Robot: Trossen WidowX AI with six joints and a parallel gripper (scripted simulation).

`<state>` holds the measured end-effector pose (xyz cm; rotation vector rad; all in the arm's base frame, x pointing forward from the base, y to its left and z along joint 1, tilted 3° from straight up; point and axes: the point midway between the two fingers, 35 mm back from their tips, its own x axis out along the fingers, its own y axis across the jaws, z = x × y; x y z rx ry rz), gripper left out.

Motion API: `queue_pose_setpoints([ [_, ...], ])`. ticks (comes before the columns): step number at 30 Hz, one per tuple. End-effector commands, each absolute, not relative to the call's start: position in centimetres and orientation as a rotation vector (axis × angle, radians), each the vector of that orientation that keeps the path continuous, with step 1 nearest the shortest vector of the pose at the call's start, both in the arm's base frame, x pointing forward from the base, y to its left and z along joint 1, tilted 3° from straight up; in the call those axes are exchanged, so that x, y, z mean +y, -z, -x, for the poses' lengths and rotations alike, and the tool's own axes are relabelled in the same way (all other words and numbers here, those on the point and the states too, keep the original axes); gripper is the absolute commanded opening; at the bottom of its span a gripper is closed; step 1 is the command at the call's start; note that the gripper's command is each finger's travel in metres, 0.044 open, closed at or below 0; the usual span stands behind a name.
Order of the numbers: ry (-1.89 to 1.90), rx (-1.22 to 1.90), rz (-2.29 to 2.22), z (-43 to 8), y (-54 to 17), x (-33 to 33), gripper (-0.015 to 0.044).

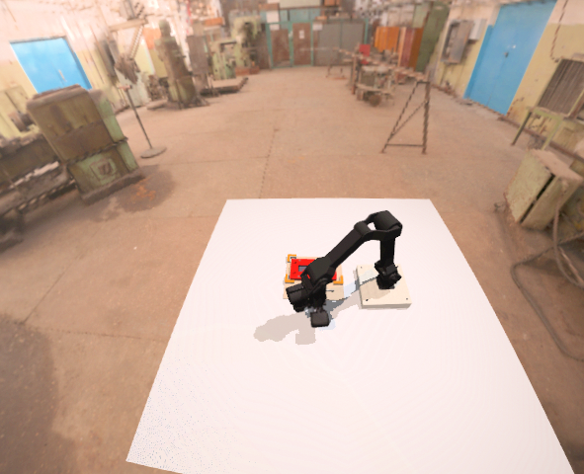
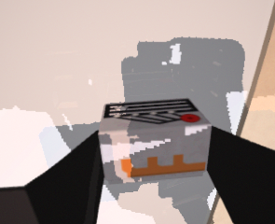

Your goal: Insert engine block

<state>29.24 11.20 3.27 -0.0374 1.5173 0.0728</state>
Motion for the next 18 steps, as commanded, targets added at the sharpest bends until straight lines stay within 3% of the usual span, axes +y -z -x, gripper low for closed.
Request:
queue_pose_setpoints([
  [1,-0.074,1.504,0.036,-29.6,-4.5,11.3,0.0],
  [18,-0.074,1.503,0.036,-29.7,-9.8,11.3,0.0],
])
